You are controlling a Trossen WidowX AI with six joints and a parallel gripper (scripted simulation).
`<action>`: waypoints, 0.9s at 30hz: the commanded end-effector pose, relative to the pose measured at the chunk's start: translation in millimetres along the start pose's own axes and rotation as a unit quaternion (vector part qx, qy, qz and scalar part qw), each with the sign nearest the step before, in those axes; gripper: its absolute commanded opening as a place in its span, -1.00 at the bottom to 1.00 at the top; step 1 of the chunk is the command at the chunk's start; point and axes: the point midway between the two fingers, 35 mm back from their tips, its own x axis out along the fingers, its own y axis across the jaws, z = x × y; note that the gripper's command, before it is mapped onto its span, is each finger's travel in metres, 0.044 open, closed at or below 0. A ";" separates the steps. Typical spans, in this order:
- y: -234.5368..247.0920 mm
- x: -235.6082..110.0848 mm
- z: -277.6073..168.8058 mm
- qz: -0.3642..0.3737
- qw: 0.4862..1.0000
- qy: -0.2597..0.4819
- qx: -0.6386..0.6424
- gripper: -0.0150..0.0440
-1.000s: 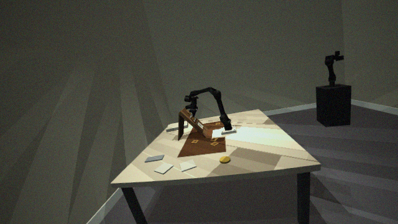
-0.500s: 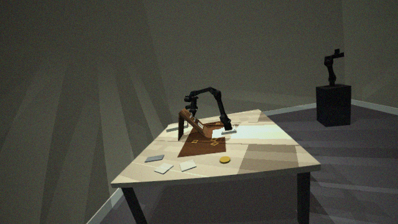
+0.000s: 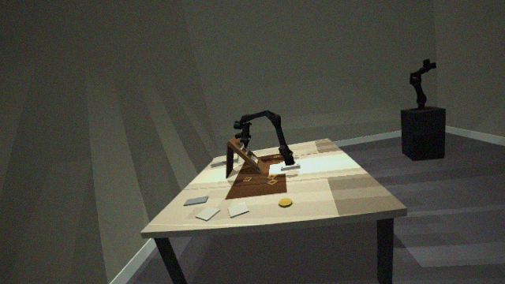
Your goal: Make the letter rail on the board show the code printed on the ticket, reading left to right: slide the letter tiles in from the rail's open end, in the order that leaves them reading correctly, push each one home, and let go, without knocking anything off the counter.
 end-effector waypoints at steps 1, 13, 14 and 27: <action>2.8 -0.4 0.2 0.002 1.000 -0.001 0.000 -0.49; 0.3 -9.1 -7.1 0.002 1.000 -0.001 0.000 -0.49; 0.3 -9.7 -7.6 0.002 1.000 -0.001 0.000 -0.49; 0.8 -18.5 -13.7 0.002 1.000 0.000 0.000 -0.49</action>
